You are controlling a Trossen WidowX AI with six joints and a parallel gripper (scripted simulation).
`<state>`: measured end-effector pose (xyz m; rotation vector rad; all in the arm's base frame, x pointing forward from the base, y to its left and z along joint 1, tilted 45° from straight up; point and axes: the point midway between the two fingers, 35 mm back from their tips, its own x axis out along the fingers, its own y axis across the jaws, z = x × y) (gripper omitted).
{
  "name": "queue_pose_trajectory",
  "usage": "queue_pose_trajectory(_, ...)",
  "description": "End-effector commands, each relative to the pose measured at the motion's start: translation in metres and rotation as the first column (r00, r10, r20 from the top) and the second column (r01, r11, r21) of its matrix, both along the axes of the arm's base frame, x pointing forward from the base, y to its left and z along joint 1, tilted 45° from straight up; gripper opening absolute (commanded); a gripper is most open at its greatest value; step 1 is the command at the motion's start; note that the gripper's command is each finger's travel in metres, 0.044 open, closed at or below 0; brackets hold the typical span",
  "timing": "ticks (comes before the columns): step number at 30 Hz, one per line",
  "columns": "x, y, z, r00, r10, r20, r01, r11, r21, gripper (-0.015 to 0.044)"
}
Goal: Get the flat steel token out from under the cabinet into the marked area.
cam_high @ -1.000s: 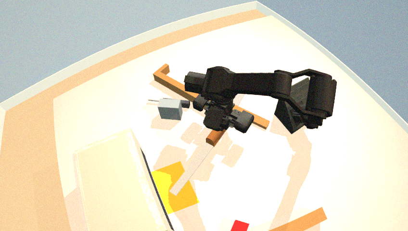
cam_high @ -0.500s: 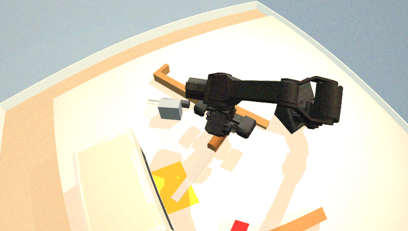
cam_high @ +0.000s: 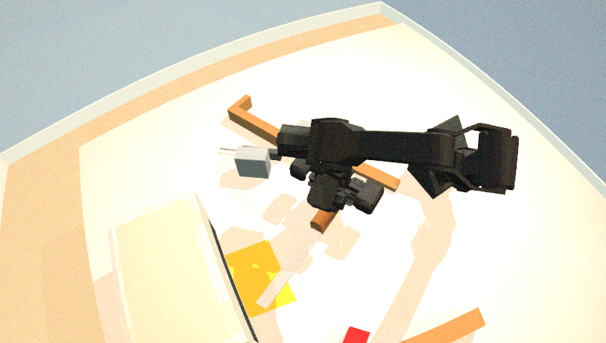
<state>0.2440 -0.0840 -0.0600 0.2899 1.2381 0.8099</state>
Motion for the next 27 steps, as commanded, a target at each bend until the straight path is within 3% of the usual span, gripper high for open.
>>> queue_pose_trajectory(1,0.002,0.002,0.004,1.0,-0.003,0.003,0.003,1.0,0.001,0.0)
queue_pose_trajectory(27,0.013,0.026,0.027,1.0,-0.003,0.004,0.002,1.0,0.003,0.0)
